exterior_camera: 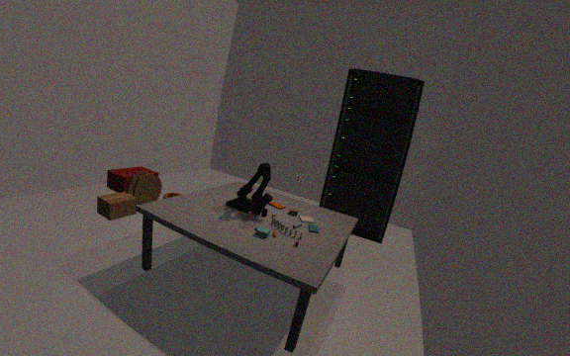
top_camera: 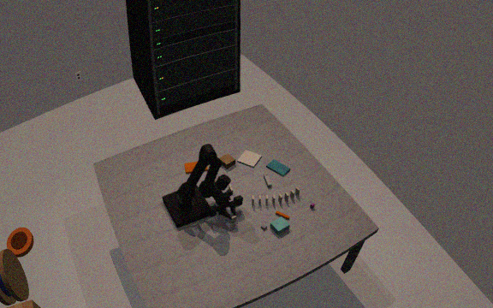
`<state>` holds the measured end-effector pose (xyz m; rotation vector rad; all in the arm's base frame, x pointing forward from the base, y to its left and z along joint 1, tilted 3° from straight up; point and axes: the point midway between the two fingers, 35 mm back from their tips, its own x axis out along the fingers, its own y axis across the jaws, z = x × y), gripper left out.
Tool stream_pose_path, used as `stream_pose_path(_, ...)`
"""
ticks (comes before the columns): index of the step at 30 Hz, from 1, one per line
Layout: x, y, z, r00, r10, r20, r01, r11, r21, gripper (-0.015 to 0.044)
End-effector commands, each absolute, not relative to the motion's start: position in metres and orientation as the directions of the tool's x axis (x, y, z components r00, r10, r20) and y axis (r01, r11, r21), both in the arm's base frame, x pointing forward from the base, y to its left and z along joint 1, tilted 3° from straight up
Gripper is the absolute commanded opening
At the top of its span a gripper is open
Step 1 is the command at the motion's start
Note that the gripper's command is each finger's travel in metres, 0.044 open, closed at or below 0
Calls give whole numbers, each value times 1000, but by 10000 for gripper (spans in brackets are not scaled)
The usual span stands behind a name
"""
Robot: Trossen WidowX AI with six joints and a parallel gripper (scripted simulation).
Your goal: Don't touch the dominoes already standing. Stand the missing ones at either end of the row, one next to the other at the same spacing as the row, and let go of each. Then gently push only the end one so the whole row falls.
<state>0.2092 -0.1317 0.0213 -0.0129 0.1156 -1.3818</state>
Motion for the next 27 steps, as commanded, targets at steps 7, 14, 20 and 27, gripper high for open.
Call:
stream_pose_path(7,204,-133,13,189,-979,-71,976,195,-93,107)
stream_pose_path(14,204,-134,12,189,-979,-70,976,195,-93,107)
stream_pose_path(20,204,-134,12,189,-979,-70,976,195,-93,133)
stream_pose_path(27,204,-134,12,189,-979,-70,976,195,-93,317)
